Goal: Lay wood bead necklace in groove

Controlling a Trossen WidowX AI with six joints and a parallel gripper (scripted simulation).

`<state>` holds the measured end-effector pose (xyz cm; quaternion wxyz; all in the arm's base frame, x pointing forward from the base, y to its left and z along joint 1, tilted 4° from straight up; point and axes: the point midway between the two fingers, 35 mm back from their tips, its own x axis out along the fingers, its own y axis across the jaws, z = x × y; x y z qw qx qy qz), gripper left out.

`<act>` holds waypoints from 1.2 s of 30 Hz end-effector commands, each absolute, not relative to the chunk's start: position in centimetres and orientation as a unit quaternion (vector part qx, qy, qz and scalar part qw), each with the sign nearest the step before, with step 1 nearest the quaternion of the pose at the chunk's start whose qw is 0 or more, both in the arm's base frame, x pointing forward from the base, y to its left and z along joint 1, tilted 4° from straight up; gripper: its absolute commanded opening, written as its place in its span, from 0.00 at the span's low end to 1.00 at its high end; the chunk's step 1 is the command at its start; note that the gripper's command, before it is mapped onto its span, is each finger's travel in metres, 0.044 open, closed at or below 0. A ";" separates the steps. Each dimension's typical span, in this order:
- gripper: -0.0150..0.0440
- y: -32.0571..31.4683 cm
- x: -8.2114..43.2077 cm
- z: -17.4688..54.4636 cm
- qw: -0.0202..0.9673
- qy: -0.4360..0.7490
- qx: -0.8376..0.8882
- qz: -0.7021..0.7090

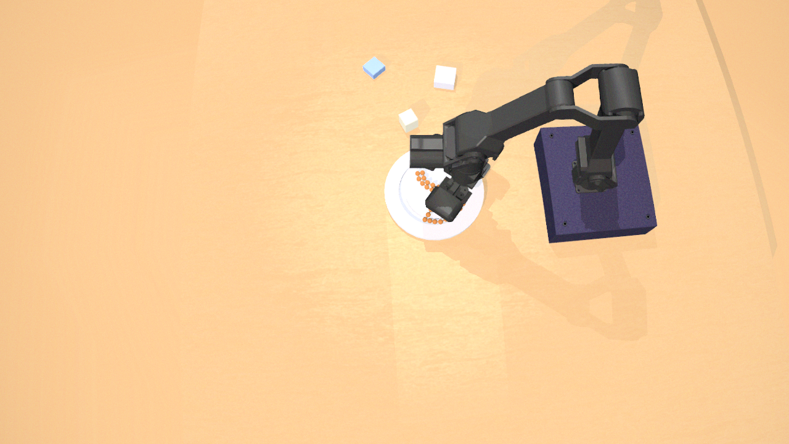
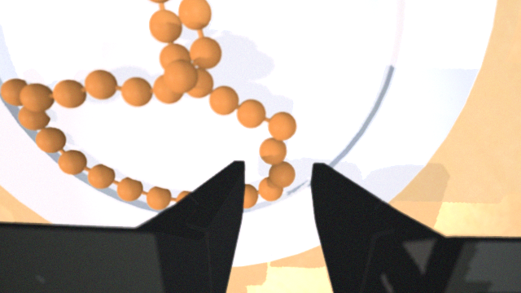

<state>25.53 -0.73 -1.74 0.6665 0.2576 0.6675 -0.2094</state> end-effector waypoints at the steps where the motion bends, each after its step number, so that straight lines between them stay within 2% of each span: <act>1: 0.46 -0.7 25.4 -2.2 0.666 0.668 0.256 -0.211; 2: 0.46 -0.7 25.4 -2.2 0.666 0.668 0.256 -0.211; 7: 0.25 -0.7 25.5 -1.9 0.666 0.668 0.257 -0.209; 36: 0.25 -0.7 25.5 -1.9 0.666 0.668 0.257 -0.209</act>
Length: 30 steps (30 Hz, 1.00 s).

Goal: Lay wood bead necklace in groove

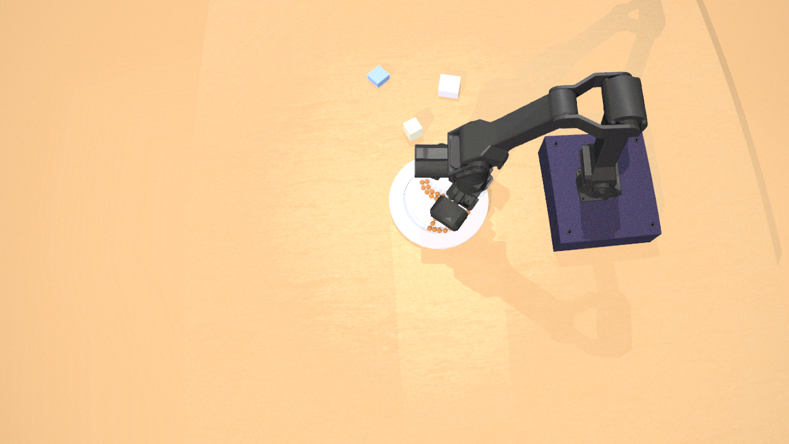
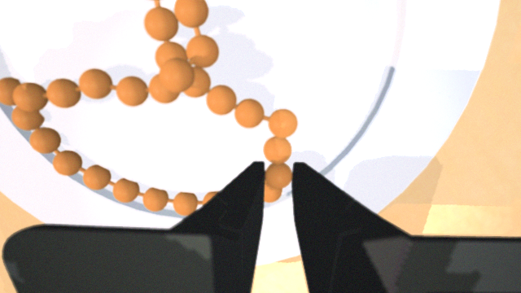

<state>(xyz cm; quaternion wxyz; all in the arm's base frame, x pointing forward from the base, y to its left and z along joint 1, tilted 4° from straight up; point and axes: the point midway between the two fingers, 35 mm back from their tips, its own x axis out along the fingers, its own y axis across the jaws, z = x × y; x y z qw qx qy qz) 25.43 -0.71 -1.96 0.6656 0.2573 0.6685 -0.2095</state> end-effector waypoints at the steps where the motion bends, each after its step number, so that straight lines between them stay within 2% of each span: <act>1: 0.25 -0.7 25.5 -1.9 0.666 0.668 0.257 -0.209; 30: 0.25 -0.8 25.3 -1.4 0.666 0.668 0.256 -0.211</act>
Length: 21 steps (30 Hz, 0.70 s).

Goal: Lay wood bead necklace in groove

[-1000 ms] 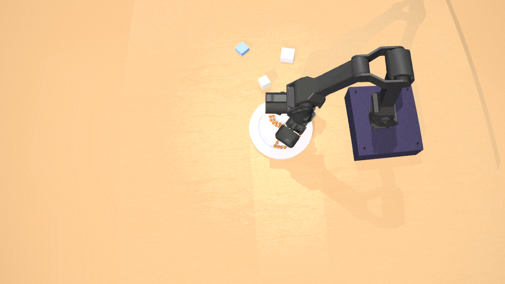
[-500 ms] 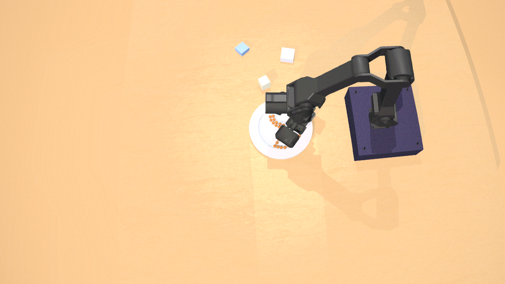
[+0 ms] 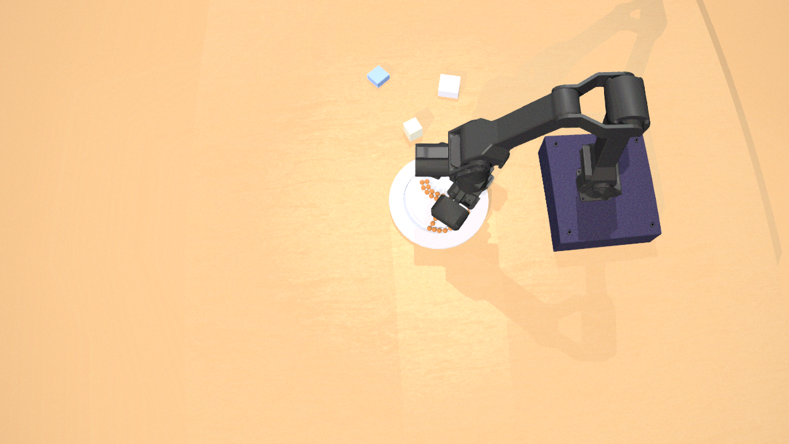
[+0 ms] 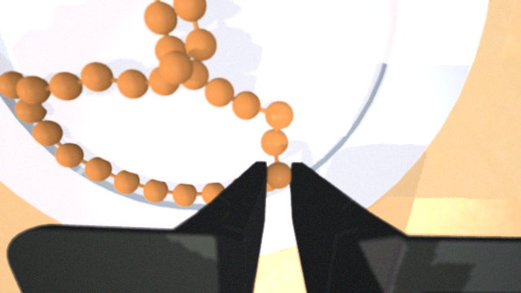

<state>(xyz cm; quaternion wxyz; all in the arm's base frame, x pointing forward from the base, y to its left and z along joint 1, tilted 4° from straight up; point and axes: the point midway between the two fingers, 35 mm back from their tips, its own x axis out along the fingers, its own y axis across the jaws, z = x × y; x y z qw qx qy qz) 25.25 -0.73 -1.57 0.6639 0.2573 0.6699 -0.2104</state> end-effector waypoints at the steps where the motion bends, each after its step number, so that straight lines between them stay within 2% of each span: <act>1: 0.25 -0.9 25.2 -1.4 0.666 0.668 0.256 -0.211; 17: 0.25 -1.1 24.7 -2.2 0.666 0.668 0.256 -0.211; 21: 0.43 -1.0 24.8 -1.8 0.665 0.668 0.259 -0.210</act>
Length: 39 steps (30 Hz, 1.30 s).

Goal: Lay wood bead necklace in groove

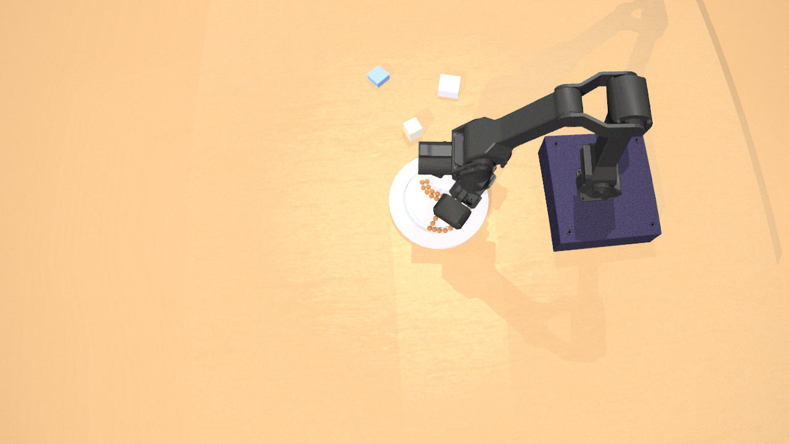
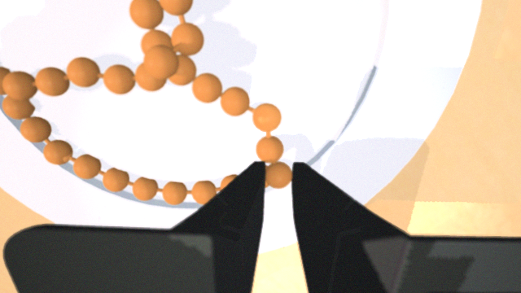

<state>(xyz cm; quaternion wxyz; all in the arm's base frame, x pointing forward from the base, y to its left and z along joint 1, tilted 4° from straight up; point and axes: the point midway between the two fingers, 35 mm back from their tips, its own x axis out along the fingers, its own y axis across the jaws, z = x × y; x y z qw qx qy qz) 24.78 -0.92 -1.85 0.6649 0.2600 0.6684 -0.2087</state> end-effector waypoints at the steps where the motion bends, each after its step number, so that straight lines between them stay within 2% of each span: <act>1: 0.48 -1.0 24.8 -1.8 0.665 0.668 0.259 -0.210; 13: 1.00 -1.0 24.7 -1.7 0.664 0.669 0.259 -0.210; 32: 1.00 -1.0 24.7 -1.4 0.666 0.668 0.256 -0.211; 39: 0.69 -1.4 25.8 1.8 0.699 0.693 0.146 -0.101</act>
